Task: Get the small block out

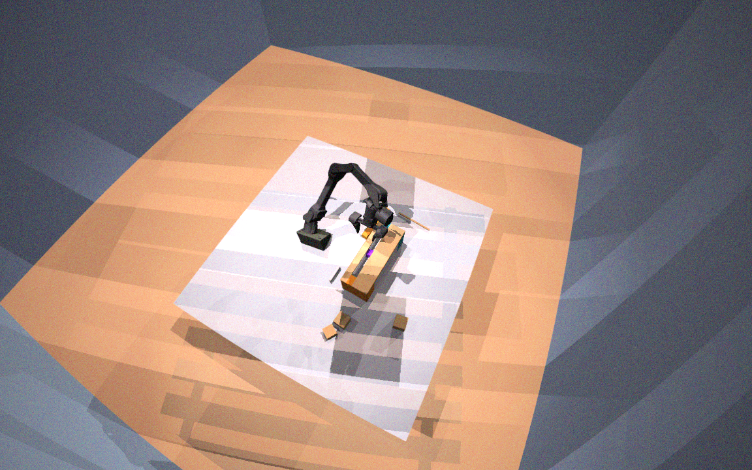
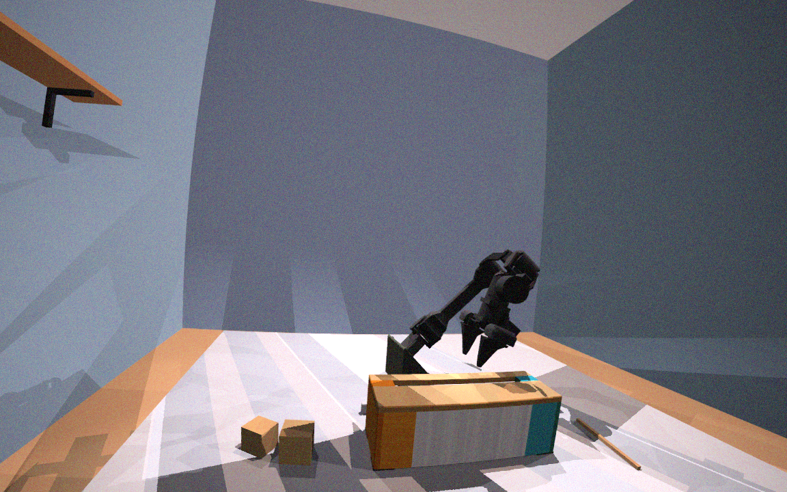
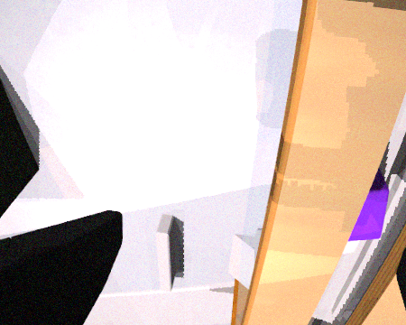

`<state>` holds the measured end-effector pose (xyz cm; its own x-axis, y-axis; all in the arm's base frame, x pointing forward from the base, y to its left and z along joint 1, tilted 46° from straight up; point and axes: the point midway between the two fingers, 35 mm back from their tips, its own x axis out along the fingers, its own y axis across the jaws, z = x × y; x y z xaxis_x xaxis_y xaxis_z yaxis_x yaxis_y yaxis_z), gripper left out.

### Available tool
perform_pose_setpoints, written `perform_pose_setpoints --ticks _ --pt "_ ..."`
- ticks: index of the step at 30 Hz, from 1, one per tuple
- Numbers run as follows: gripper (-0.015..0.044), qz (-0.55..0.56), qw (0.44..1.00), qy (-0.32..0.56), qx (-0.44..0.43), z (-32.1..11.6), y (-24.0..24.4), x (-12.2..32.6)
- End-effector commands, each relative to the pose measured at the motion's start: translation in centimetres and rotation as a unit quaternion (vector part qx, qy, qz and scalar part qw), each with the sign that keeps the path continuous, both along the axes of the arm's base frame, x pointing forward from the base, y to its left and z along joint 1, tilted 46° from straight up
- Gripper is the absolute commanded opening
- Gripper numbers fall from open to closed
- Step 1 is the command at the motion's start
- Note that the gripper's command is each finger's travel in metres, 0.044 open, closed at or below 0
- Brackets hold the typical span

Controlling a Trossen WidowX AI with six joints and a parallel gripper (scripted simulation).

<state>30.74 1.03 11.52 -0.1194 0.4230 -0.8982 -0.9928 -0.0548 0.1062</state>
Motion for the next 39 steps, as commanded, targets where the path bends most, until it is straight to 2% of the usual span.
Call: perform_pose_setpoints --ticks 1,39 --pt "0.04 0.006 1.0 -0.002 -0.001 -0.3 0.2 -0.1" --pt "0.04 0.006 1.0 -0.003 0.0 -4.8 4.5 -0.8"
